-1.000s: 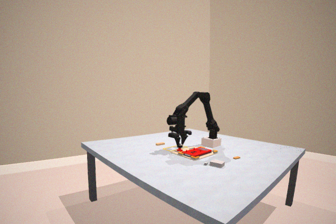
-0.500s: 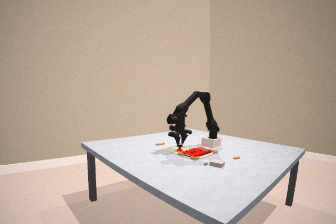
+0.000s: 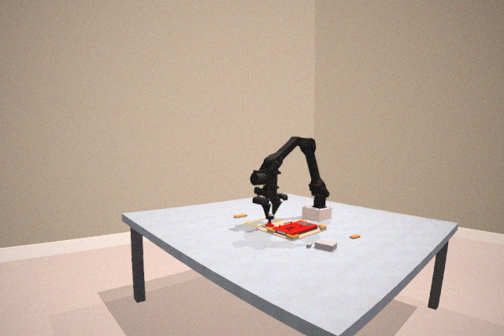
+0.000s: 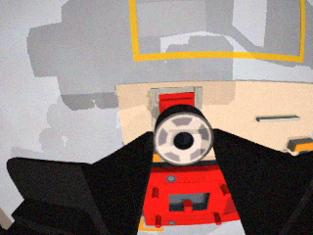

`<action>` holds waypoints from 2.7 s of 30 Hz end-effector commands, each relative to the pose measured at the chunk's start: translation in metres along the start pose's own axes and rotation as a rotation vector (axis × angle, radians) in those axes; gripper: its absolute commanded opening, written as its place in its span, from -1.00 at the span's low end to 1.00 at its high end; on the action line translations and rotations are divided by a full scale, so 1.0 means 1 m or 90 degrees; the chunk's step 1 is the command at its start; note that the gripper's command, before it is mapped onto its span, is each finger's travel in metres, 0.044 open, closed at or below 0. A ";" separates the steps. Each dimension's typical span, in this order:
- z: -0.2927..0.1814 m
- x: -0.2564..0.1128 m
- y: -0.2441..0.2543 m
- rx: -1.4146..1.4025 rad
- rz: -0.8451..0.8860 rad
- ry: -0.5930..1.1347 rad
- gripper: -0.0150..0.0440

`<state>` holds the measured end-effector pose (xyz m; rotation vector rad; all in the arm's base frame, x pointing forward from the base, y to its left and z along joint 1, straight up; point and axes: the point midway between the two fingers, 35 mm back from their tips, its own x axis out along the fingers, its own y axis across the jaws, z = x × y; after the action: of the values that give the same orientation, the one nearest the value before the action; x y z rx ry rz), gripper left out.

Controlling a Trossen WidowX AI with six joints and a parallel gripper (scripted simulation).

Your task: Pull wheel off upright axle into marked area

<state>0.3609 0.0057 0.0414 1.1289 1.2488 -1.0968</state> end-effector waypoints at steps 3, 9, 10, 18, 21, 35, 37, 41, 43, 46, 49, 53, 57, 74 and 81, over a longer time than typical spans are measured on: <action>0.000 -0.004 0.000 0.003 0.001 -0.001 -0.49; 0.000 -0.006 0.000 0.003 0.002 -0.002 -0.49; 0.000 -0.006 0.000 0.003 0.002 -0.002 -0.49; 0.000 -0.009 0.000 0.003 0.002 -0.002 -0.49; 0.000 -0.010 0.000 0.003 0.002 -0.002 -0.49; 0.000 -0.014 0.000 0.004 0.003 -0.002 -0.49; 0.000 -0.015 0.000 0.004 0.003 -0.002 -0.49; 0.000 -0.016 0.000 0.004 0.003 -0.002 -0.49; 0.000 -0.017 0.000 0.004 0.003 -0.002 -0.49; 0.000 -0.018 0.000 0.004 0.003 -0.002 -0.49; 0.000 -0.023 0.000 0.004 0.003 -0.002 -0.49; 0.000 -0.038 0.000 0.004 0.003 -0.002 -0.49; -0.001 -0.052 -0.001 0.004 0.003 -0.002 -0.49; 0.046 -0.049 -0.022 0.001 0.002 -0.004 -0.49; 0.068 -0.050 -0.035 0.002 0.002 -0.006 -0.49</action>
<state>0.3389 -0.0538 0.0900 1.1310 1.2406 -1.1026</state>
